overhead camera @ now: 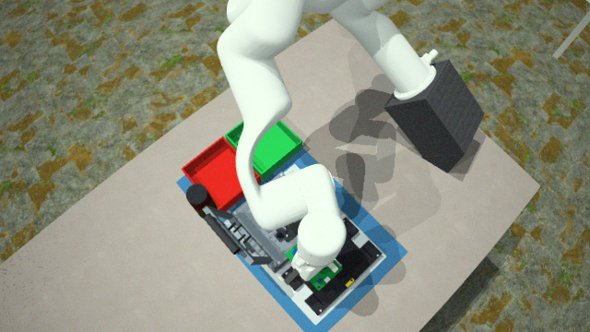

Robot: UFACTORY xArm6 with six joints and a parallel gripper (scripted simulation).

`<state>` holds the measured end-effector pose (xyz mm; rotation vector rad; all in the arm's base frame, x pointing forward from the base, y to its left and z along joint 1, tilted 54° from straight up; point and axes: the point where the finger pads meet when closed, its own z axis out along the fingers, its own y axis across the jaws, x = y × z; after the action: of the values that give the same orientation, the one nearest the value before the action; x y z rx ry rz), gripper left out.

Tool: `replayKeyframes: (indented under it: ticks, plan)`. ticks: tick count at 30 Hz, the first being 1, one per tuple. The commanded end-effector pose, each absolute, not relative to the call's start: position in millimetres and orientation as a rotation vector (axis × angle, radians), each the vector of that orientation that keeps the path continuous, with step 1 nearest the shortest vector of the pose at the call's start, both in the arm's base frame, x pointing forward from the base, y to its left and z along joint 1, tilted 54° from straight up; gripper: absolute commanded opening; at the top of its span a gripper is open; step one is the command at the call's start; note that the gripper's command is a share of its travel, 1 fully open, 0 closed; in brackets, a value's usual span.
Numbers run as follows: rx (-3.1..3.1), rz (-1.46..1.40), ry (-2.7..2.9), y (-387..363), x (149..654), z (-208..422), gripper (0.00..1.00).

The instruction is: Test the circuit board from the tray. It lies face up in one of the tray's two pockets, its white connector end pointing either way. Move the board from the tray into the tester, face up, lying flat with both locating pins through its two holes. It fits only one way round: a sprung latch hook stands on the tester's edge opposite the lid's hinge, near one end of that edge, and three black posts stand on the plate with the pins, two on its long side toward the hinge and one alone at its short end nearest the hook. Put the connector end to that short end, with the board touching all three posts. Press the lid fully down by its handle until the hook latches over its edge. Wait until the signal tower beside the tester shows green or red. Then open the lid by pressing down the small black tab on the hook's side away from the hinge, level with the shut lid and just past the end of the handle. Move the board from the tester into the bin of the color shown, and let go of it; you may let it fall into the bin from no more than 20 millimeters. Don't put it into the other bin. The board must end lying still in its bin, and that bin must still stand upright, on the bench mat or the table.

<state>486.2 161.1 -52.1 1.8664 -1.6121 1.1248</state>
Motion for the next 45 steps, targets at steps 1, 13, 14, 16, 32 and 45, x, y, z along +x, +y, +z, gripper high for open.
replayKeyframes:
  ticks: [1,13,14,16,32,45]
  plan:
    - [1.871,1.127,-1.614,152.9,482.5,-37.9,0.79]
    - [1.871,1.127,-1.614,116.6,467.3,9.1,0.79]
    - [1.871,1.127,-1.614,113.0,465.8,13.7,0.79]
    - [1.871,1.127,-1.614,106.1,463.0,22.6,0.79]
    - [1.871,1.127,-1.614,78.2,451.3,58.8,0.79]
    - [1.871,1.127,-1.614,76.9,450.8,60.4,0.79]
